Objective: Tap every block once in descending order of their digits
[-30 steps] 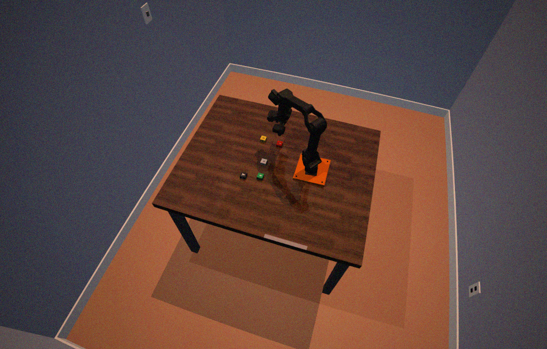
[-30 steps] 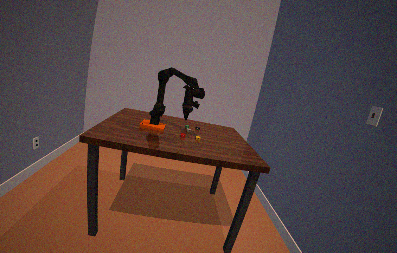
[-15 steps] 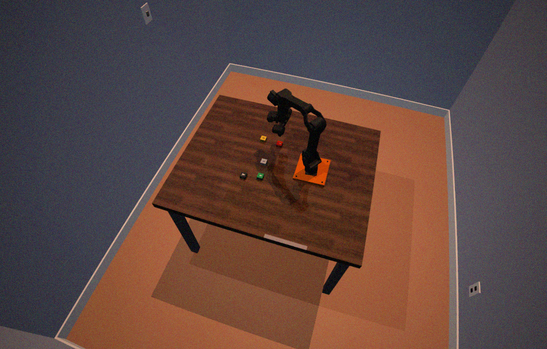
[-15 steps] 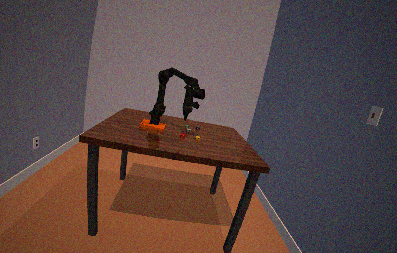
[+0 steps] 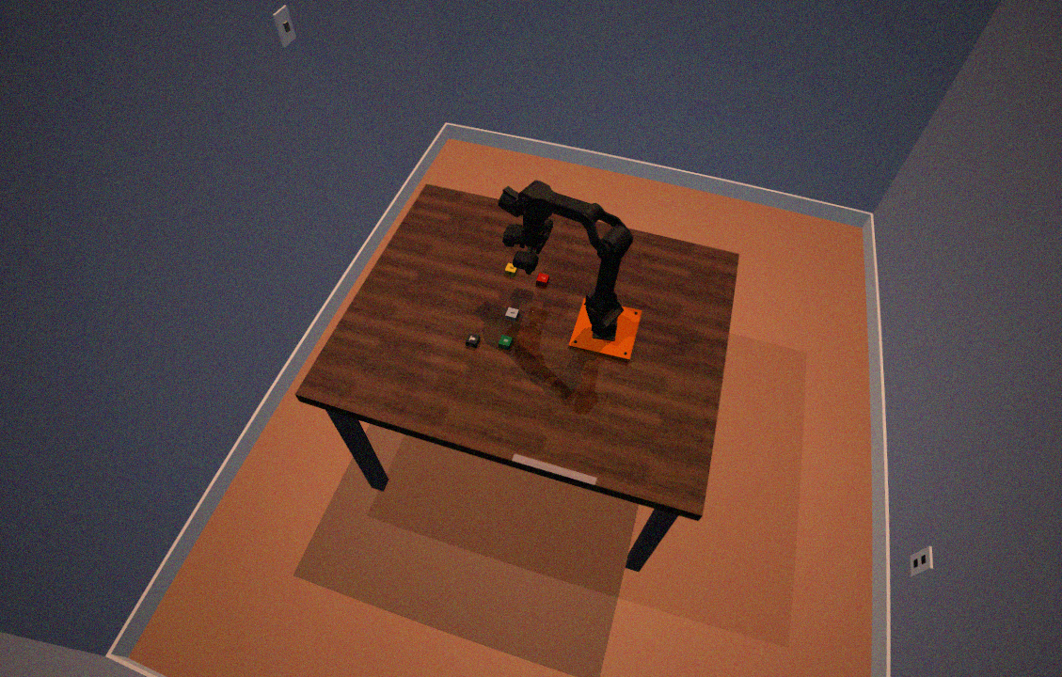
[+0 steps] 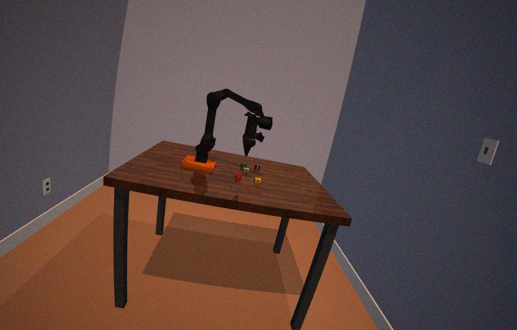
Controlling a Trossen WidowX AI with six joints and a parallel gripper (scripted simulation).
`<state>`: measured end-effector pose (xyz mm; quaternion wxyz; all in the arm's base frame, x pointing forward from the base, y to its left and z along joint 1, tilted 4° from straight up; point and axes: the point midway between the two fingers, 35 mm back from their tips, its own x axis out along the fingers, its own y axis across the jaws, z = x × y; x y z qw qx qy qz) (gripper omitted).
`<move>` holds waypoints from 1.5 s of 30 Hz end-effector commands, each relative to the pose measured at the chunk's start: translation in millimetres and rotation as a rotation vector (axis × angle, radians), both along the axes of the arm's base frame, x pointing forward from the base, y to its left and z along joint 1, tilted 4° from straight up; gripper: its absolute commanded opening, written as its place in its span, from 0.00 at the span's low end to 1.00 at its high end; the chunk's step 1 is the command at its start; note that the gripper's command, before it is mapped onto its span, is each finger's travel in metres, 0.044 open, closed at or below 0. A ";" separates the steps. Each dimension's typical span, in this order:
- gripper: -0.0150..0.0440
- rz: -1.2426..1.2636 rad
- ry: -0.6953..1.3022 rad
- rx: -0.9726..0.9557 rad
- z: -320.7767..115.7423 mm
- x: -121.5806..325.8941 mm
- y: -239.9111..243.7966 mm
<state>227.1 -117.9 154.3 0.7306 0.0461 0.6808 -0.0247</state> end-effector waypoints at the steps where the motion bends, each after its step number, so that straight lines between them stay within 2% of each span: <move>1: 0.93 0.003 0.001 0.001 2.8 20.9 44.6; 6: 0.93 0.003 -0.003 0.007 5.9 33.7 97.1; 28: 0.93 0.003 -0.003 0.007 6.1 34.6 101.1; 37: 0.93 0.003 -0.003 0.016 10.8 44.0 197.3; 45: 0.93 0.003 -0.003 0.016 10.8 43.8 199.4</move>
